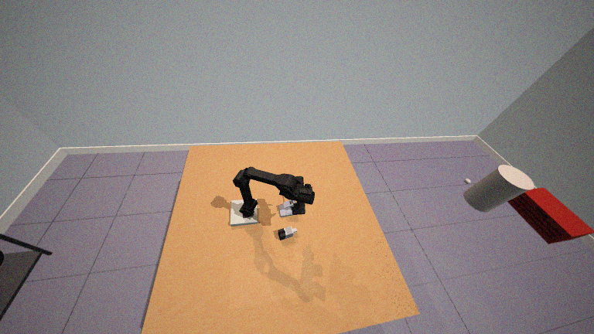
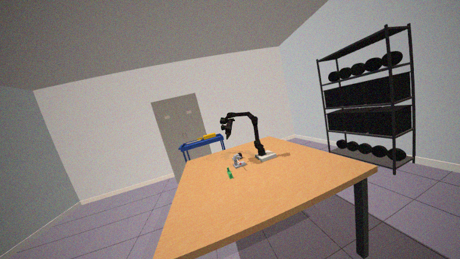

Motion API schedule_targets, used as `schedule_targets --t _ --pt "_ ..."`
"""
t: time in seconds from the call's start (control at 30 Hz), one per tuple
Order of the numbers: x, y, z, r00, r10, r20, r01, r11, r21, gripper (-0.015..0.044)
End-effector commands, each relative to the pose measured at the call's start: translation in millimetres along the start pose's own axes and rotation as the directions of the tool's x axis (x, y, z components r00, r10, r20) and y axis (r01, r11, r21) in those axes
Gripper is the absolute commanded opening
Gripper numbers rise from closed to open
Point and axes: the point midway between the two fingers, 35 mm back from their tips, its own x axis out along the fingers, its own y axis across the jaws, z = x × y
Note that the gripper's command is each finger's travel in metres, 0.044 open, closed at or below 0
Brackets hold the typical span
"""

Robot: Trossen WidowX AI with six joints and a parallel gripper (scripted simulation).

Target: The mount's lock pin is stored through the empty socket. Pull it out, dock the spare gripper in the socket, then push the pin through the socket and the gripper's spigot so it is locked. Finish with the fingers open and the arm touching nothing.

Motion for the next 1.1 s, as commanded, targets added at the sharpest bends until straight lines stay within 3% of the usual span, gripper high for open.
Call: schedule_targets --t 0.0,0.13,0.3,0.47,0.53,0.83,1.07 --pt "33 19 -13 0.99 -0.032 -0.135 -0.008 0.958 -0.285 0.03" --pt "65 44 -30 0.959 -0.098 -0.264 -0.081 0.801 -0.593 0.03" --pt "97 74 -58 0.902 -0.219 -0.373 -0.244 0.456 -0.856 0.03" --pt "123 103 -89 0.837 -0.364 -0.408 -0.433 0.014 -0.901 0.03" --pt "128 110 -98 0.822 -0.403 -0.403 -0.479 -0.105 -0.871 0.03" --pt "130 110 -99 0.82 -0.408 -0.402 -0.485 -0.119 -0.867 0.03" --pt "178 89 -119 0.818 -0.412 -0.4 -0.481 -0.11 -0.87 0.03"
